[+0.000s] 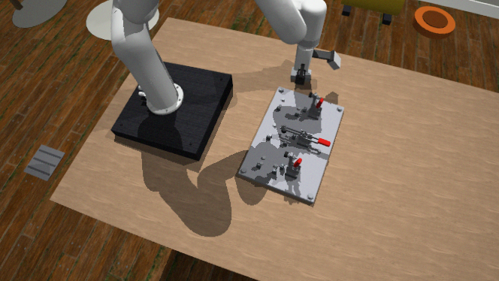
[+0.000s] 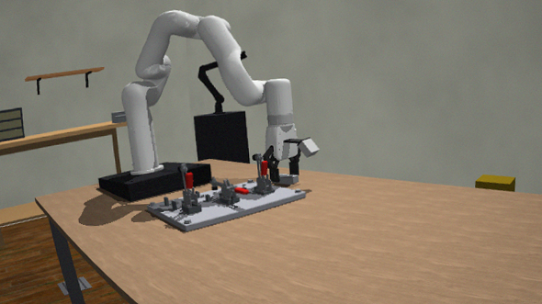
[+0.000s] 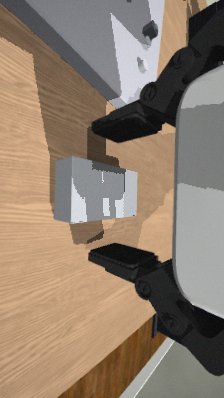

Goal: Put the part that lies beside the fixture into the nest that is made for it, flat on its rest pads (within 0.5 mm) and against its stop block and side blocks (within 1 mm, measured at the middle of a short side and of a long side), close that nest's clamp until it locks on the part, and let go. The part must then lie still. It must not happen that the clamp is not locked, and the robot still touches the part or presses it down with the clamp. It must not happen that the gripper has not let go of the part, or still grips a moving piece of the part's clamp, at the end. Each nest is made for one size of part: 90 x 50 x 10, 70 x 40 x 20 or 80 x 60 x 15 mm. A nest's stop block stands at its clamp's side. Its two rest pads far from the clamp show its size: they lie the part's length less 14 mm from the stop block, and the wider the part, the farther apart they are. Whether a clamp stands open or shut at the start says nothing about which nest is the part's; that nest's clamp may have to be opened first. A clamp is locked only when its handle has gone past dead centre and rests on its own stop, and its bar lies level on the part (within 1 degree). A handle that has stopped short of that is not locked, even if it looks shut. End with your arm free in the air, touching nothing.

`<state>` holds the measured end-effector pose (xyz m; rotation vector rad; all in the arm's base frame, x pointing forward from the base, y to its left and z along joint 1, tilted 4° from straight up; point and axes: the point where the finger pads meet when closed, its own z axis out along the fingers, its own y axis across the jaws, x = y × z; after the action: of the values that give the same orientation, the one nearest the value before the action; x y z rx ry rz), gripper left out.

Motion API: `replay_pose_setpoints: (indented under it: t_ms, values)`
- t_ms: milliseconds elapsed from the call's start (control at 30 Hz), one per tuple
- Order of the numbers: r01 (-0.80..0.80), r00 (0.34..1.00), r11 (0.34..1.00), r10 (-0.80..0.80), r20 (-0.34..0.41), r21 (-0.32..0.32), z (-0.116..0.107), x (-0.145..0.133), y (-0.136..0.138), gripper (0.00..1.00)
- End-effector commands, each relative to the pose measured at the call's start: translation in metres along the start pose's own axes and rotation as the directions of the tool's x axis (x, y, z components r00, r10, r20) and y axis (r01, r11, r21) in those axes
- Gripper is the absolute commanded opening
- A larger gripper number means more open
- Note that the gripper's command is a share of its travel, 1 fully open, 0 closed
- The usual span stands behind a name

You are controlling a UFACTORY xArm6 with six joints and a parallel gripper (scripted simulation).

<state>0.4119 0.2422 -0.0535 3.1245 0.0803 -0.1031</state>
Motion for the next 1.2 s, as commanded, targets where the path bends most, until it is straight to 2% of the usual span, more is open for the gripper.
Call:
replay_pose_setpoints:
  t_ms: [0,33,1167]
  values:
    - [0.000,1.000,1.000,0.000,-0.004,0.002,-0.0016,0.0015,-0.0008,1.00]
    - [0.000,1.000,1.000,0.000,-0.004,0.002,-0.0016,0.0015,-0.0008,0.00]
    - [0.000,1.000,1.000,0.000,-0.004,0.002,-0.0016,0.0015,-0.0008,0.00]
